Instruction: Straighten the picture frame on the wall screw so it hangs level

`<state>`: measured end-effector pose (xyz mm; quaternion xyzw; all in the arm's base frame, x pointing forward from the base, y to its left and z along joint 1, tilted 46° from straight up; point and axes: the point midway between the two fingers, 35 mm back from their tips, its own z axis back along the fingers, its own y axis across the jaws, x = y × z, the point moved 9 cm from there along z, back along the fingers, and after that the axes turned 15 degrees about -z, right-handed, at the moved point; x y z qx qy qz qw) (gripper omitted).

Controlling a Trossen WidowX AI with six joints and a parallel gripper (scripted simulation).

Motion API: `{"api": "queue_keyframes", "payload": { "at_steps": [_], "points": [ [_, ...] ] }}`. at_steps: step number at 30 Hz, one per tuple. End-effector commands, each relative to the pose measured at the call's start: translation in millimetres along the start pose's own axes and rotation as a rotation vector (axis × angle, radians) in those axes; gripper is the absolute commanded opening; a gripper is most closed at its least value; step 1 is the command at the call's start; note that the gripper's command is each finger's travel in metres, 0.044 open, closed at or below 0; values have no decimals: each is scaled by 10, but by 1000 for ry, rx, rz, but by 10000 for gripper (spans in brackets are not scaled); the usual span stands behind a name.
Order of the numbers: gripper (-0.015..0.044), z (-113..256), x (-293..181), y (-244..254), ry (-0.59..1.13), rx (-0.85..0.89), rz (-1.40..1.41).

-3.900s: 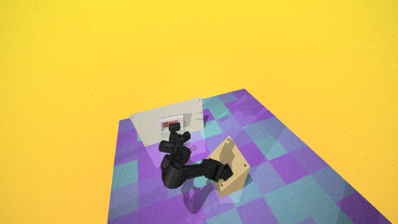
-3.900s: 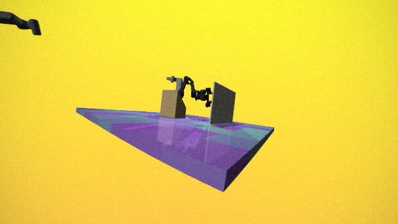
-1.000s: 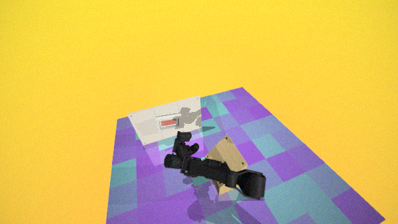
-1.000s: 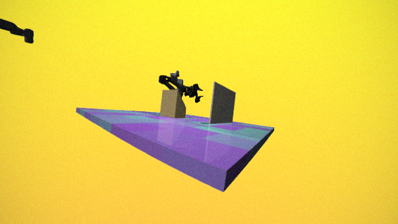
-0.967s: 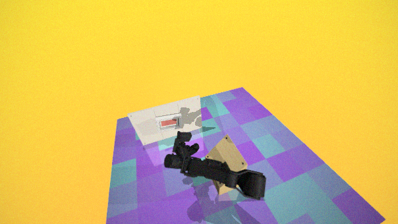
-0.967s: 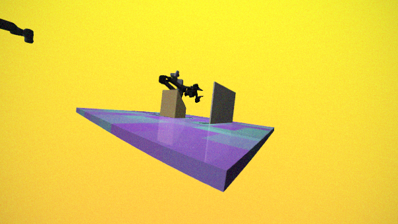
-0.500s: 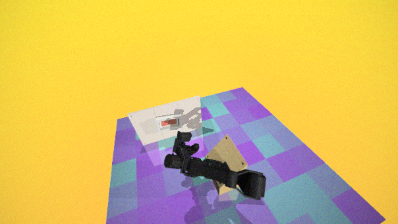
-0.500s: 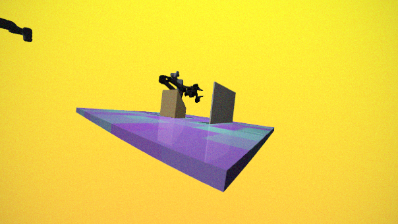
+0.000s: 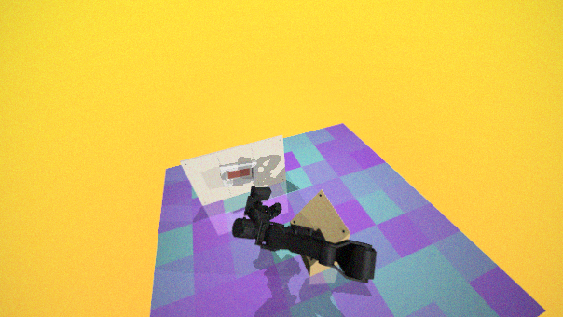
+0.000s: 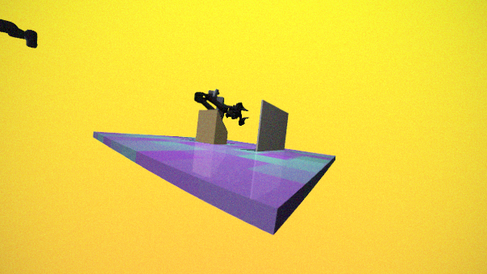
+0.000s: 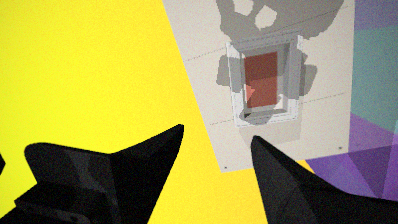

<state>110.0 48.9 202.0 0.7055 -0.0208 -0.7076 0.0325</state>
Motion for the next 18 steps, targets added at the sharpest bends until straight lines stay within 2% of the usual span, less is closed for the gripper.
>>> {"api": "queue_keyframes", "payload": {
  "at_steps": [1, 5, 18],
  "points": [
    [260, 2, -3, 4, 1, 5, -6],
    [260, -57, -28, -38, 0, 0, 25],
    [260, -650, -43, -372, 3, 5, 246]
  ]
}}
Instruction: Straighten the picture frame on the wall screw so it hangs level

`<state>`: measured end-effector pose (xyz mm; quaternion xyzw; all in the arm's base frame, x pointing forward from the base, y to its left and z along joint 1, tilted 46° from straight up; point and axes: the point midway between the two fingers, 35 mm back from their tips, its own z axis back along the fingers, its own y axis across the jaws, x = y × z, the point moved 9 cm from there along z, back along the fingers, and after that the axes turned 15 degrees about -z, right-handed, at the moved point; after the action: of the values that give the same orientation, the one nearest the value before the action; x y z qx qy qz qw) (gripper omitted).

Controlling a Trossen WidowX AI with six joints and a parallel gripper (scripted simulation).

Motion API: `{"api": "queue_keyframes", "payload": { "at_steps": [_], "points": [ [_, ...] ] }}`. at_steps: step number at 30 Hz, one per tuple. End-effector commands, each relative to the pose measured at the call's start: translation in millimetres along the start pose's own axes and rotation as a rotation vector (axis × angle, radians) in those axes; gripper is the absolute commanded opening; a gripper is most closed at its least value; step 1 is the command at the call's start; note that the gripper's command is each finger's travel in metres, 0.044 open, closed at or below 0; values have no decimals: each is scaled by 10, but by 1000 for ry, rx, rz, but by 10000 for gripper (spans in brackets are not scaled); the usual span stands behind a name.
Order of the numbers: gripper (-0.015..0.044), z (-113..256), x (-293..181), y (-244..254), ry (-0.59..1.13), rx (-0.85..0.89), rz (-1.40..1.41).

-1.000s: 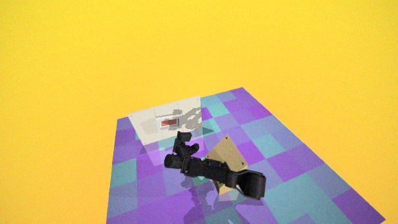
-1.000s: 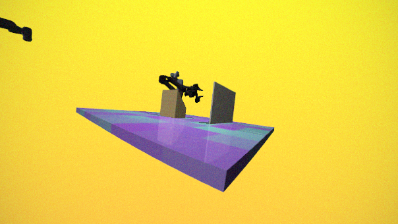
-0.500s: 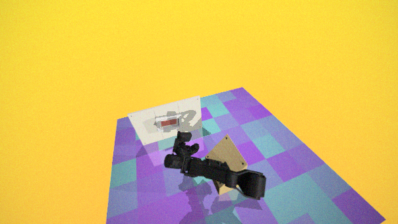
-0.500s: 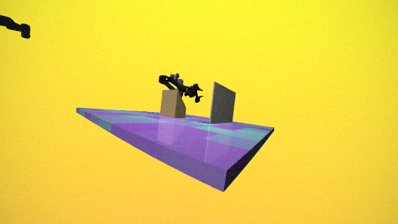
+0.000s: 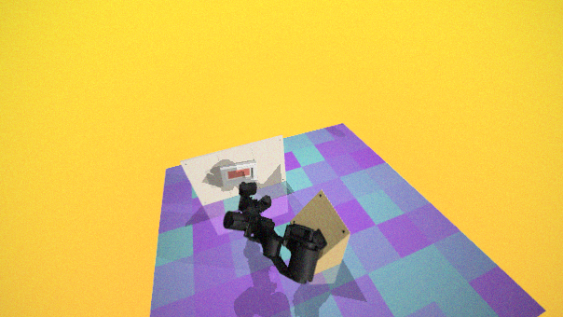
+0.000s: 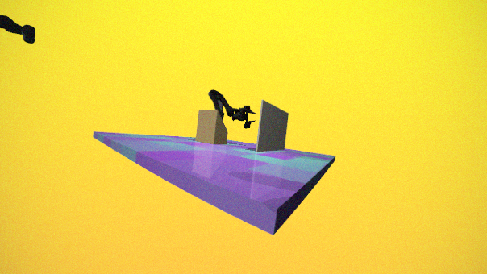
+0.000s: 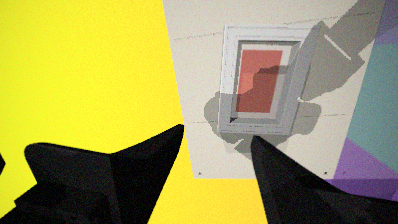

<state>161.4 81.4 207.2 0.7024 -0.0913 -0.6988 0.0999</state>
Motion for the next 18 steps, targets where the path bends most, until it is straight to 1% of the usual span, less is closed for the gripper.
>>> {"api": "queue_keyframes", "payload": {
  "at_steps": [1, 4, 14, 18],
  "points": [
    [260, -179, 37, -92, -3, 0, 68],
    [260, -251, 62, -129, -3, 0, 93],
    [260, -256, 78, -121, -3, 0, 93],
    [260, -382, 49, -129, -2, 0, 93]
  ]
}}
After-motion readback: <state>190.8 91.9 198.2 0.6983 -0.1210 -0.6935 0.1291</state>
